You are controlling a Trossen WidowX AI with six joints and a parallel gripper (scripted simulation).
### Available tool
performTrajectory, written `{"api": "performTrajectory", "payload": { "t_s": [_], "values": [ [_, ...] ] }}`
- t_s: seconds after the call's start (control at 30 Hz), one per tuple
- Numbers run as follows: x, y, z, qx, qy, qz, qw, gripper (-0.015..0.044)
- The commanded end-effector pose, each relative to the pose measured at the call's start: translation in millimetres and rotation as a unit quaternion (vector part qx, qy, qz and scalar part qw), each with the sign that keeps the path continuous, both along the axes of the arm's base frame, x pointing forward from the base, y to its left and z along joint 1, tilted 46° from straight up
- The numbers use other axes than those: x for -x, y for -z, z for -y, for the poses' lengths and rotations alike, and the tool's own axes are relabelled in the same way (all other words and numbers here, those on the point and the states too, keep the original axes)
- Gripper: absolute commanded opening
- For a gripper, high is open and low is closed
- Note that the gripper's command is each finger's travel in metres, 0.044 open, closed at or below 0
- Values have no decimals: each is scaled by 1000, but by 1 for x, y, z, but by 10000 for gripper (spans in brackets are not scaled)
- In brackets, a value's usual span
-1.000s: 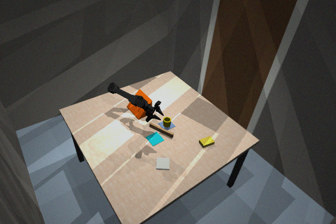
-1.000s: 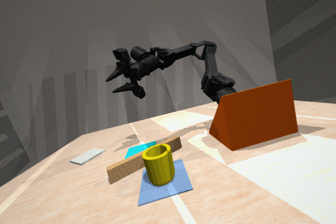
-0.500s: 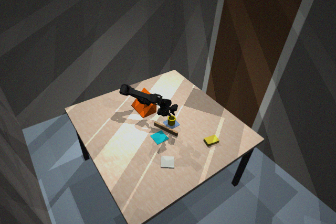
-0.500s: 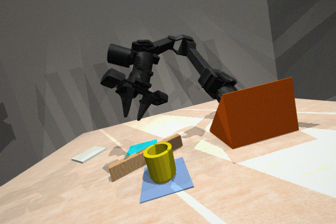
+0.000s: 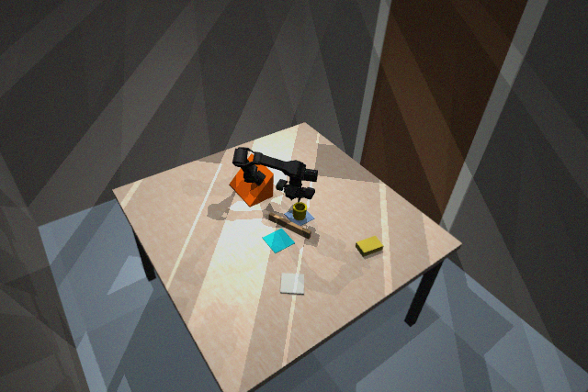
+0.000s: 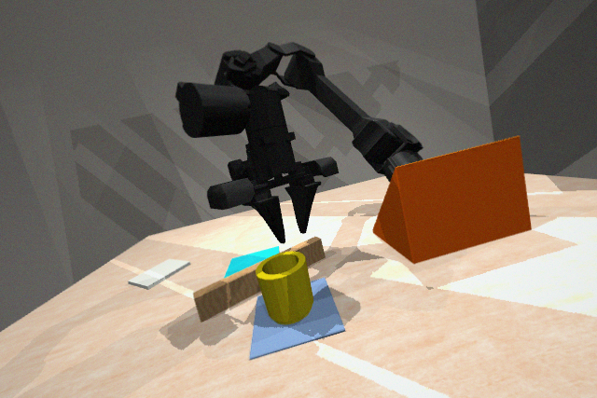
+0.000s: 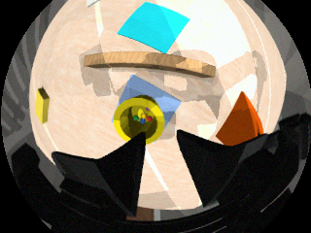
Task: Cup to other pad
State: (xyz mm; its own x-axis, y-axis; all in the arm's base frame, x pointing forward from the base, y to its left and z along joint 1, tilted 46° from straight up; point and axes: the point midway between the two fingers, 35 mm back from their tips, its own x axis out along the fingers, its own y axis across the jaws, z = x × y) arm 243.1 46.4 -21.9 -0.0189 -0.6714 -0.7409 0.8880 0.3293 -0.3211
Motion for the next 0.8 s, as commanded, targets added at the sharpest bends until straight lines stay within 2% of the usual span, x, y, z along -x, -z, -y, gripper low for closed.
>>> {"api": "performTrajectory", "payload": {
  "t_s": [0.0, 0.77],
  "values": [
    [2, 1, 1, 25, 11, 5, 1000, 167],
    [1, 22, 20, 24, 11, 6, 1000, 167]
  ]
}}
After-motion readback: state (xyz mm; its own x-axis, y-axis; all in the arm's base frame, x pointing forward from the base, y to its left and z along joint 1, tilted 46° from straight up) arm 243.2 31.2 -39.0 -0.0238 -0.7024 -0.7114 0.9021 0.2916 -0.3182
